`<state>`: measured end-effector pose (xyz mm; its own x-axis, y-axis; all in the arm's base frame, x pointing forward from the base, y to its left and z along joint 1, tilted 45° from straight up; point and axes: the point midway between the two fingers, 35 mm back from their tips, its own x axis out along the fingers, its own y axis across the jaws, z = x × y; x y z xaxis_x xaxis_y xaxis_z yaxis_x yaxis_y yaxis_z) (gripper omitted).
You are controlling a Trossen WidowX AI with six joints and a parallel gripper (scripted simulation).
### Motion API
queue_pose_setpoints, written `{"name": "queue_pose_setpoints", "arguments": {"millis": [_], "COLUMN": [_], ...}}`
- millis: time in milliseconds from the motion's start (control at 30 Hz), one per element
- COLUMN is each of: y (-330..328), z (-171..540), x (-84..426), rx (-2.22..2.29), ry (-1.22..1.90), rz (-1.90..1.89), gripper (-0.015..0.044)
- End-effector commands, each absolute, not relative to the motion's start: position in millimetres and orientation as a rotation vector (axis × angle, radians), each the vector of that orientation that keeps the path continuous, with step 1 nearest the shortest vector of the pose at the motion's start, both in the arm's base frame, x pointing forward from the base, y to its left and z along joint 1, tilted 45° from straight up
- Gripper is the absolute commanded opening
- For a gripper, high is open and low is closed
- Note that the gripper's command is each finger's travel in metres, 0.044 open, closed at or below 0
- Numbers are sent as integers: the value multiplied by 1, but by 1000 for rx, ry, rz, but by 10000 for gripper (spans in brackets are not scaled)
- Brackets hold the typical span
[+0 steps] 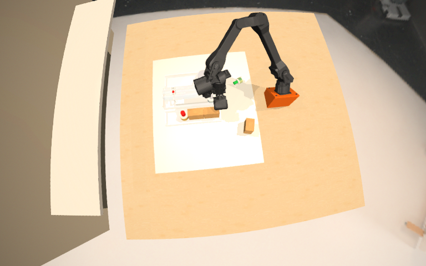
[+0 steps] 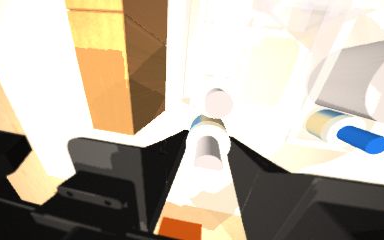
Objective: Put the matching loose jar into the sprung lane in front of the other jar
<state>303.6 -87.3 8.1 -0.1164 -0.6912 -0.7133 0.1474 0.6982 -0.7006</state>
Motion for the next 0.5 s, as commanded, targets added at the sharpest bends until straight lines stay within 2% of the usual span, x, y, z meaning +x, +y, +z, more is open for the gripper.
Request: {"name": "queue_pose_setpoints", "arguments": {"millis": [0, 467], "y": [-89, -89], "z": [12, 13], "x": [312, 317], "rx": [-463, -463], "ry": [1508, 1508], "rz": [-763, -763], "gripper": [0, 0]}}
